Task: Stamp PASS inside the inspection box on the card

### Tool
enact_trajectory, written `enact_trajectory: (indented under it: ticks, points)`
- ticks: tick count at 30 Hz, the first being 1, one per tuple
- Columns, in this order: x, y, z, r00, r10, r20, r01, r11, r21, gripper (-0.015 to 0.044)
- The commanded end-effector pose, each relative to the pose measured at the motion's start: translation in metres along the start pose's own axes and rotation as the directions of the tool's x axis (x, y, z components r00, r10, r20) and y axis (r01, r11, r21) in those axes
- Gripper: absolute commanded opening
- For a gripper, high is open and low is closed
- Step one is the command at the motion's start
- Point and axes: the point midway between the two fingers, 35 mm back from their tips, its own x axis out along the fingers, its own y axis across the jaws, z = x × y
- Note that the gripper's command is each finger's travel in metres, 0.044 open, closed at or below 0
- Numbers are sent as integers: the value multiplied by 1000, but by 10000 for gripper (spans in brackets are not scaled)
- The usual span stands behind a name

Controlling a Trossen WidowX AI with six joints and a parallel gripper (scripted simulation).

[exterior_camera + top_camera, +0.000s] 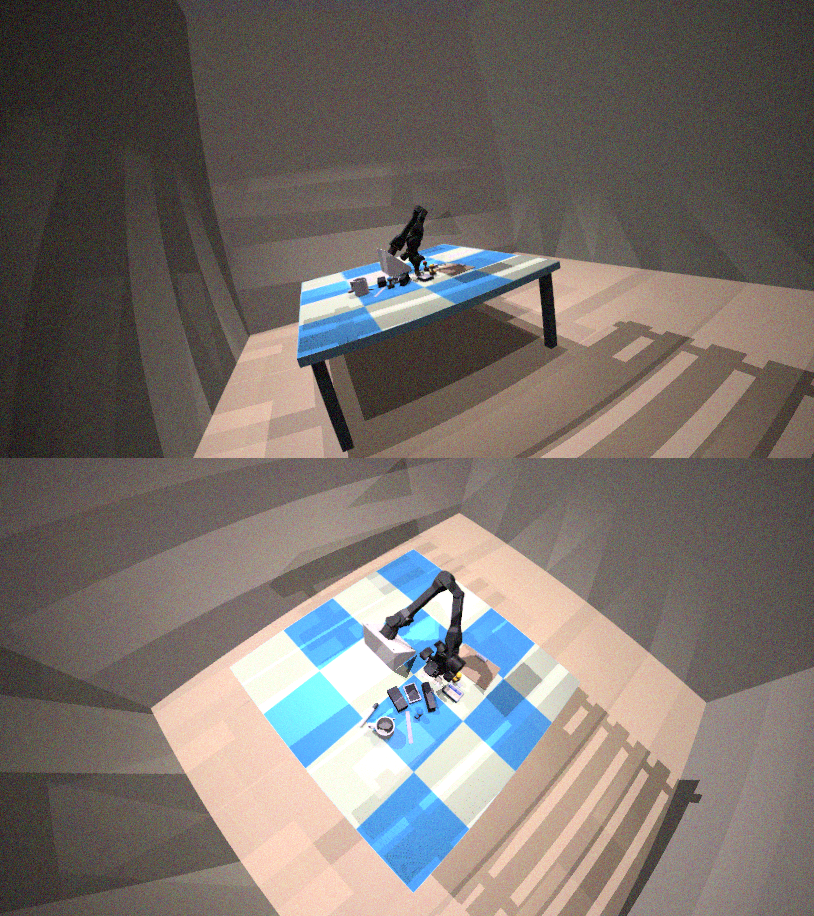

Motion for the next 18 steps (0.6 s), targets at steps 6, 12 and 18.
enact_trajectory:
  ticks: [6, 12, 18]
  points:
    - [-11, 2, 0, 1000, 4, 0, -4, 1000, -5, 0]
    - [-20, 2, 1, 1000, 4, 1, -4, 1000, -5, 0]
    - [-30, 3, 1, 1000, 4, 2, -4, 1000, -5, 0]
